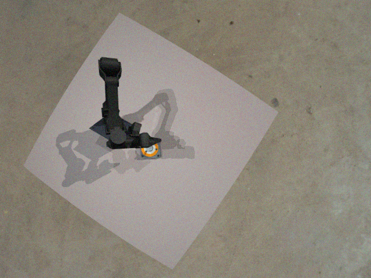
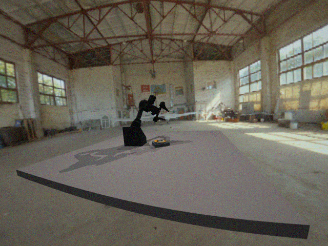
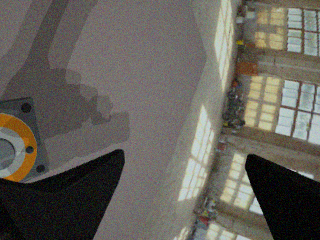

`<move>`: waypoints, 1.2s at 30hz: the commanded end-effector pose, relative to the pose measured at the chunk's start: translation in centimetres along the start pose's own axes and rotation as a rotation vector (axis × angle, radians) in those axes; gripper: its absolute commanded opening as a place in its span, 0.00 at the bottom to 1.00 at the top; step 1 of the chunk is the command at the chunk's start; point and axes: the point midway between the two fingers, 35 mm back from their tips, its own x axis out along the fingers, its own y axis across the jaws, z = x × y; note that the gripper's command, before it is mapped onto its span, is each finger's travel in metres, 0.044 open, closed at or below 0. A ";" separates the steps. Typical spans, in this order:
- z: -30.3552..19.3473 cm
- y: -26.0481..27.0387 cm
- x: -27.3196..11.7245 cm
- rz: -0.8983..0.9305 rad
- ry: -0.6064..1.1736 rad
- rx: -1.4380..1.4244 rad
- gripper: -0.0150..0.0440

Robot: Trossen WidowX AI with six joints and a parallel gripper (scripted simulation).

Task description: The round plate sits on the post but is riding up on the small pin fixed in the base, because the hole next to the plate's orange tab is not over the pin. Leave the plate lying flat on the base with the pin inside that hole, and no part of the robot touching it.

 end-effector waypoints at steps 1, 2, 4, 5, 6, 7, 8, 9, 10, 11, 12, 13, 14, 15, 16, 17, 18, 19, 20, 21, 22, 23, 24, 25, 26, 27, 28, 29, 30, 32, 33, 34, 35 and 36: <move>-0.2 0.0 0.0 0.001 0.007 0.021 0.89; -1.0 0.1 0.2 0.003 0.030 0.082 0.84; -3.6 0.7 0.6 0.019 0.115 0.308 0.75; -4.9 1.3 0.8 0.032 0.164 0.431 0.71; -6.1 2.0 0.9 0.049 0.215 0.553 0.67; -7.2 2.8 1.0 0.070 0.267 0.673 0.62; -8.2 3.8 1.1 0.095 0.317 0.797 0.58; -8.3 4.0 1.2 0.100 0.326 0.818 0.53; -8.8 4.5 1.2 0.114 0.353 0.882 0.49; -9.4 5.5 1.3 0.140 0.400 0.986 0.44; -10.0 6.7 1.4 0.175 0.460 1.110 0.40; -10.3 7.7 1.3 0.206 0.511 1.208 0.35; -10.5 8.3 1.3 0.224 0.541 1.263 0.31; -10.6 8.9 1.3 0.244 0.572 1.317 0.26; -10.7 9.5 1.2 0.264 0.604 1.371 0.25; -10.7 9.7 1.2 0.271 0.614 1.387 0.25; -10.7 10.2 1.1 0.290 0.645 1.436 0.25; -10.7 11.1 1.0 0.324 0.697 1.514 0.25; -10.6 11.9 0.8 0.359 0.750 1.588 0.25; -10.5 12.5 0.6 0.387 0.791 1.641 0.25; -10.3 13.1 0.5 0.415 0.834 1.694 0.25; -10.1 13.7 0.3 0.446 0.879 1.746 0.25; -9.8 14.2 0.0 0.478 0.927 1.798 0.25; -9.8 14.3 0.0 0.485 0.937 1.808 0.25; -9.6 14.7 -0.2 0.507 0.969 1.841 0.25; -9.2 15.2 -0.4 0.545 1.024 1.892 0.25; -8.9 15.6 -0.7 0.581 1.080 1.937 0.25; -8.5 15.8 -0.9 0.606 1.113 1.967 0.25; -8.4 15.9 -1.0 0.616 1.126 1.977 0.25; -8.4 15.9 -1.0 0.616 1.127 1.978 0.25; -8.4 15.9 -1.0 0.616 1.127 1.978 0.25; -8.4 15.9 -1.0 0.616 1.127 1.978 0.25; -8.4 15.9 -1.0 0.616 1.127 1.978 0.25; -8.4 15.9 -1.0 0.616 1.127 1.978 0.25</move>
